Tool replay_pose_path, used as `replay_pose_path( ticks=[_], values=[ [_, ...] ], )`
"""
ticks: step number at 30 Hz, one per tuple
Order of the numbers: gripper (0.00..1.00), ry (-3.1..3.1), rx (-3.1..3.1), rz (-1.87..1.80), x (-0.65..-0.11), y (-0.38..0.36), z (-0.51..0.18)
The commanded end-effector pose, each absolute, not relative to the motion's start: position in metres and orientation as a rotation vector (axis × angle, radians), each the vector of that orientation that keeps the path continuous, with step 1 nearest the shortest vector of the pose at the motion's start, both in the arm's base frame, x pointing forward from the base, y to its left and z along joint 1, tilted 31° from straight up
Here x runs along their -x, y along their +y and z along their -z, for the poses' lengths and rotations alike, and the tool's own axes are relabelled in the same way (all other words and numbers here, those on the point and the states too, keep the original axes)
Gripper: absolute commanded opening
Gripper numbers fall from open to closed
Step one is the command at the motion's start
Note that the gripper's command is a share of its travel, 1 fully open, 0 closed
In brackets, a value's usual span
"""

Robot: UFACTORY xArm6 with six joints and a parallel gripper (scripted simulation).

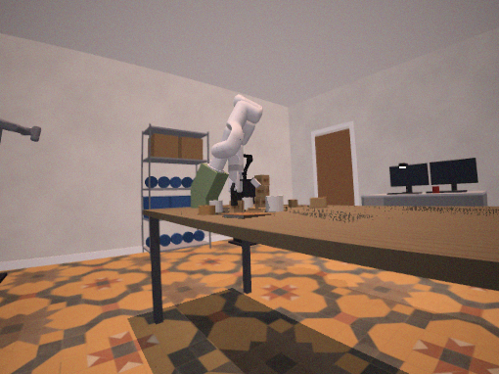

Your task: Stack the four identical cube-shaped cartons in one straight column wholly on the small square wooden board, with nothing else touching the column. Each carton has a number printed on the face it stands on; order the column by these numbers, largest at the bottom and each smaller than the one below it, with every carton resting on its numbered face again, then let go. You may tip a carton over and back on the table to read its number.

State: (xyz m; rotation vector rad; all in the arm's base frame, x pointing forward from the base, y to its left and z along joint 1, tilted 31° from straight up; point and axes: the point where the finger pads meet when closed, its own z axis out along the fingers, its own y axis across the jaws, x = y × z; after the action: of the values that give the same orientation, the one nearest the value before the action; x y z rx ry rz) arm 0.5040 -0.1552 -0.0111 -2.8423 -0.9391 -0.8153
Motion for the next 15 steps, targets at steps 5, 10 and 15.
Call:
replay_pose_path(
  ticks=[5,10,15],
  values=[
    [1.0,-0.939,2.843,0.818,-0.5055,-0.1556,0.0117],
    [1.0,-0.939,2.844,0.818,-0.5058,-0.1555,0.0124],
    [1.0,-0.939,2.844,0.818,-0.5059,-0.1554,0.0126]
  ],
)
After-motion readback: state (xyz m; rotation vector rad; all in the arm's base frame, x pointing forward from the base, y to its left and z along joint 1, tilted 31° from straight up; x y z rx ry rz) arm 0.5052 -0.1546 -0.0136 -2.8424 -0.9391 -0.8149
